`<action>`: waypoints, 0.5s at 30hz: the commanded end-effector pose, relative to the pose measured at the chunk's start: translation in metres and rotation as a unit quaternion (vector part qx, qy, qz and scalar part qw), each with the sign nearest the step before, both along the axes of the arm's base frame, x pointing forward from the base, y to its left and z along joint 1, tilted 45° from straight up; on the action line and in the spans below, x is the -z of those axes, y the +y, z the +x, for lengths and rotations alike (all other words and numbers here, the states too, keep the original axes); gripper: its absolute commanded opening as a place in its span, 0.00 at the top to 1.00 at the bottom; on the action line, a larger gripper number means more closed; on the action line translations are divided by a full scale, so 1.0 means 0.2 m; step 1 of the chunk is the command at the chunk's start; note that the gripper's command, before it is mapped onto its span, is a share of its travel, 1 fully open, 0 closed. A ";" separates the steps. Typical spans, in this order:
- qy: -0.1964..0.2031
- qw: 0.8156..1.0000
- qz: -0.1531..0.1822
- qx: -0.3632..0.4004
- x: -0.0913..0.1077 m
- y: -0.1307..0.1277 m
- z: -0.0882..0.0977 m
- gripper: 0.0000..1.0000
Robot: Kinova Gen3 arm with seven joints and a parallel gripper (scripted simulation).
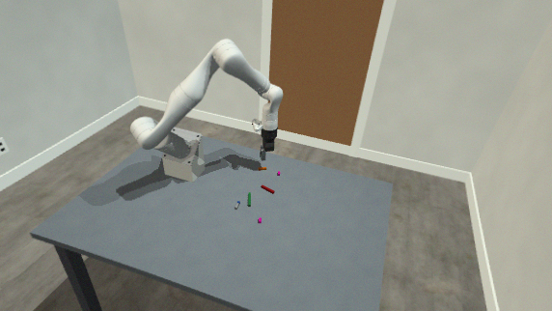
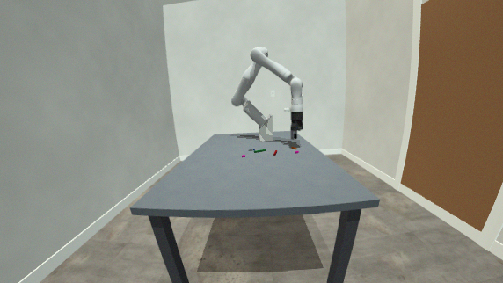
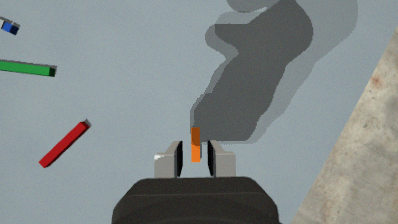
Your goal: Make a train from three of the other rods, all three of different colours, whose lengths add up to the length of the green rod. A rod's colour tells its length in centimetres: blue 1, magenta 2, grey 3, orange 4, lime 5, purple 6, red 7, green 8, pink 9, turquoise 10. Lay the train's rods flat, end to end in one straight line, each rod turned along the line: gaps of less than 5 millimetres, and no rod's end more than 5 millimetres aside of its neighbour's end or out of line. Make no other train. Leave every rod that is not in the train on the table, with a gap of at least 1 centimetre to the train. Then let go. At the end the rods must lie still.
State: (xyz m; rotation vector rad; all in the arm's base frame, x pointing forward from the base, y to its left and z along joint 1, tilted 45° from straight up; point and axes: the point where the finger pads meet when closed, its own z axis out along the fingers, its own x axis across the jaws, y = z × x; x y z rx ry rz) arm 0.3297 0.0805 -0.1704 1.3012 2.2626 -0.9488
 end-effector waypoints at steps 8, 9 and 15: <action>-0.001 1.000 0.001 -0.001 0.00 0.00 0.00 0.46; -0.001 1.000 0.001 0.000 0.01 0.00 0.00 0.46; -0.001 1.000 0.001 0.000 0.02 -0.02 0.00 0.46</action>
